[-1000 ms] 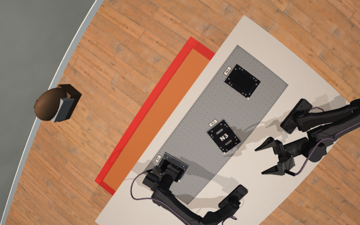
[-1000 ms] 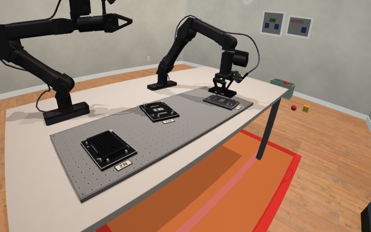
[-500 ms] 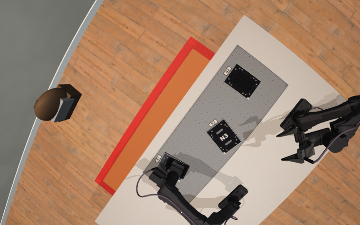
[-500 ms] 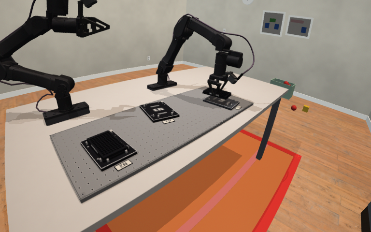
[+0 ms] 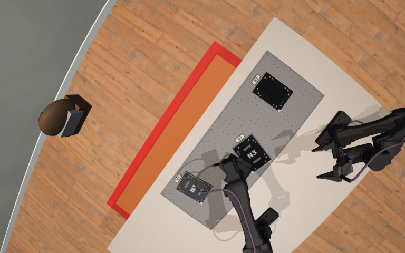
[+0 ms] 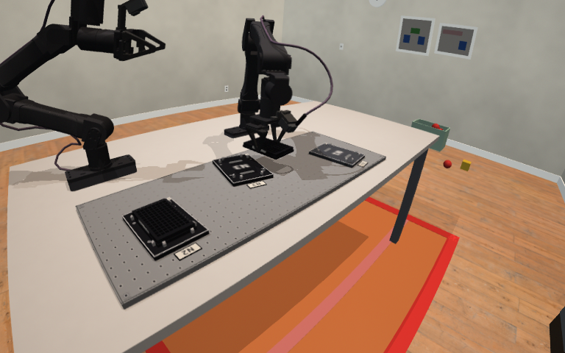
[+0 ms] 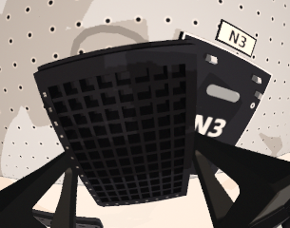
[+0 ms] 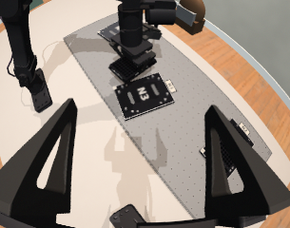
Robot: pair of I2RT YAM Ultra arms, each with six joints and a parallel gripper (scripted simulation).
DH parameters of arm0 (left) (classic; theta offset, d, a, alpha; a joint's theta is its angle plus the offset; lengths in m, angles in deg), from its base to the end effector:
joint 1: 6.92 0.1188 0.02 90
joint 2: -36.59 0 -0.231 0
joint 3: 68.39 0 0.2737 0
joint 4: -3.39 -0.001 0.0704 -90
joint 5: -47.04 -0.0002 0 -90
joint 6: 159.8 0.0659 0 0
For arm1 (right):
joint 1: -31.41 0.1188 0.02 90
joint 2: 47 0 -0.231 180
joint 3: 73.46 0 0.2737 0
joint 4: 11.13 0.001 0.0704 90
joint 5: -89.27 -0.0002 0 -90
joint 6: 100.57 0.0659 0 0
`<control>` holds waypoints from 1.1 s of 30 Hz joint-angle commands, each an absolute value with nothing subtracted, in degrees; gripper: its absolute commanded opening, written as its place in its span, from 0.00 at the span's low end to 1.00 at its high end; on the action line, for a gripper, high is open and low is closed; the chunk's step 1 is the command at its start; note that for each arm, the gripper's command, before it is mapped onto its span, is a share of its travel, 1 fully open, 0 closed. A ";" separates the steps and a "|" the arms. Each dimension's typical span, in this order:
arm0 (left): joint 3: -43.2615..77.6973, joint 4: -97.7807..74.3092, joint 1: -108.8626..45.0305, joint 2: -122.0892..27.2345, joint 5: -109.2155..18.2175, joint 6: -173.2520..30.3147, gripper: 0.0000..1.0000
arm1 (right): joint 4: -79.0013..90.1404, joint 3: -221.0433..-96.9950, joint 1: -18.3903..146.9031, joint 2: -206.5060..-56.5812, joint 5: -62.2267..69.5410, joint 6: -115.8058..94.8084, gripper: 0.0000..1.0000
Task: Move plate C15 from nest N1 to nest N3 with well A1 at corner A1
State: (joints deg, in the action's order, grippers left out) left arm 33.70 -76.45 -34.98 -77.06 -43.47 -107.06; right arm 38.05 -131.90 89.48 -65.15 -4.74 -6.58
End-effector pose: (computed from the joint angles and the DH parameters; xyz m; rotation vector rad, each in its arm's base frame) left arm 0.3331 -0.1771 0.1393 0.2501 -3.1062 -0.0089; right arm 0.0791 0.1201 0.3465 -0.7625 1.6114 0.7326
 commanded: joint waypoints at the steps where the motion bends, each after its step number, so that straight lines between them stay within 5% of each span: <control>1: 37.14 -77.21 -40.55 -78.15 -42.97 -116.48 0.81 | 39.43 -133.54 88.99 -63.87 -4.75 -6.23 1.00; 13: 43.80 -79.09 -47.74 -82.68 -42.45 -120.47 0.81 | 39.48 -132.93 89.08 -64.40 -4.48 -6.44 1.00; 33: 44.43 -79.71 -47.17 -83.09 -42.80 -98.41 0.81 | 39.48 -132.94 89.08 -64.40 -4.48 -6.44 1.00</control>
State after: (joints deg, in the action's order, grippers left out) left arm 42.26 -78.84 -47.26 -82.98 -42.97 -100.26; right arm 38.22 -131.93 89.41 -65.15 -4.74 -6.58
